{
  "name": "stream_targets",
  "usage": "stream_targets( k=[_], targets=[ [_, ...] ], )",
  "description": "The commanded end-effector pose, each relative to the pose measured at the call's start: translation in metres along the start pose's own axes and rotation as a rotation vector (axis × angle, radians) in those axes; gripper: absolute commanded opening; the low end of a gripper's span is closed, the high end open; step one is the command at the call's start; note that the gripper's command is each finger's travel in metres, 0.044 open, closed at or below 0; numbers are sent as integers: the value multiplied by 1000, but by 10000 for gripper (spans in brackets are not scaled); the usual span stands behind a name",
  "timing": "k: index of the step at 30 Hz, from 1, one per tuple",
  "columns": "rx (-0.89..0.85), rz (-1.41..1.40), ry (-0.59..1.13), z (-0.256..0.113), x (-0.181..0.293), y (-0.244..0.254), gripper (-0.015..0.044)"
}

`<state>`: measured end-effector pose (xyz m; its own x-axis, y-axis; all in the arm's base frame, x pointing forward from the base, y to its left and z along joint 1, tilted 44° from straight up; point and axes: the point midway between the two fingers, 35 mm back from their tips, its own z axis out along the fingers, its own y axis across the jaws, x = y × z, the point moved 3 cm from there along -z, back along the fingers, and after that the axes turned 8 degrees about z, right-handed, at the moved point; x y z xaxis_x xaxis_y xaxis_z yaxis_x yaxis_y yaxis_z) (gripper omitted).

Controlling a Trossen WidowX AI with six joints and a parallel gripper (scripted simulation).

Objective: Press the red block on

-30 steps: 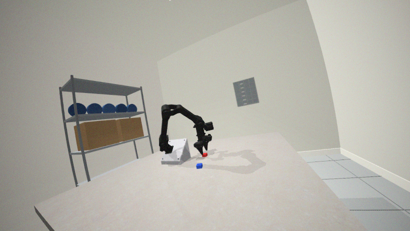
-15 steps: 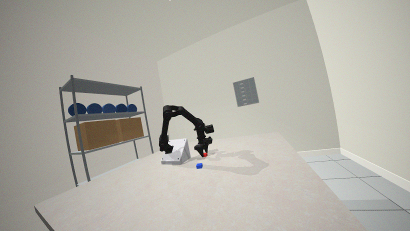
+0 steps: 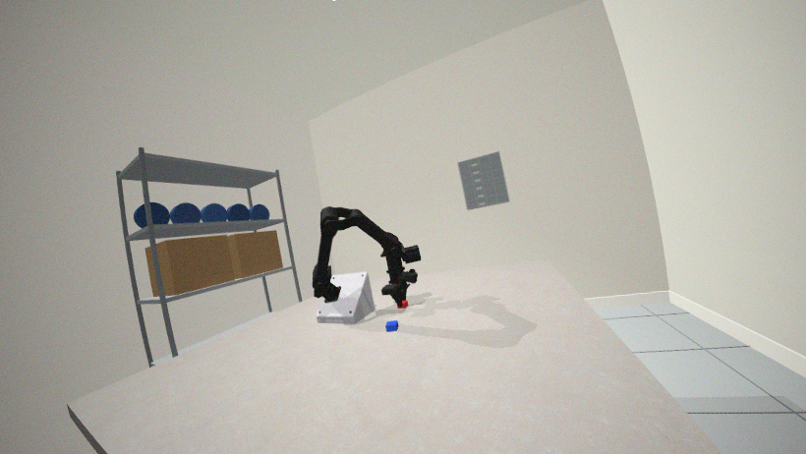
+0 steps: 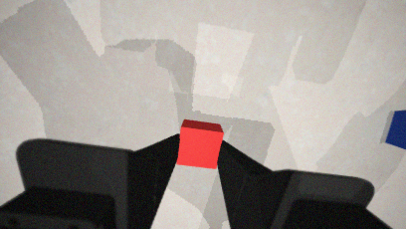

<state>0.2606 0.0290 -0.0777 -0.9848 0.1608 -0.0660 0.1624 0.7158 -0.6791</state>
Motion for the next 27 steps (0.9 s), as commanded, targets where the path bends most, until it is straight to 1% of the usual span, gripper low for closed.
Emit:
stream_targets(
  k=[1,3,15,27],
  targets=[
    [2,-6,-2,0,0,0,52],
    [1,-6,-2,-2,-1,0,0],
    [-7,-7,-2,-55,-6,7,0],
    [-5,-7,0,-113,-2,7,0]
  ],
)
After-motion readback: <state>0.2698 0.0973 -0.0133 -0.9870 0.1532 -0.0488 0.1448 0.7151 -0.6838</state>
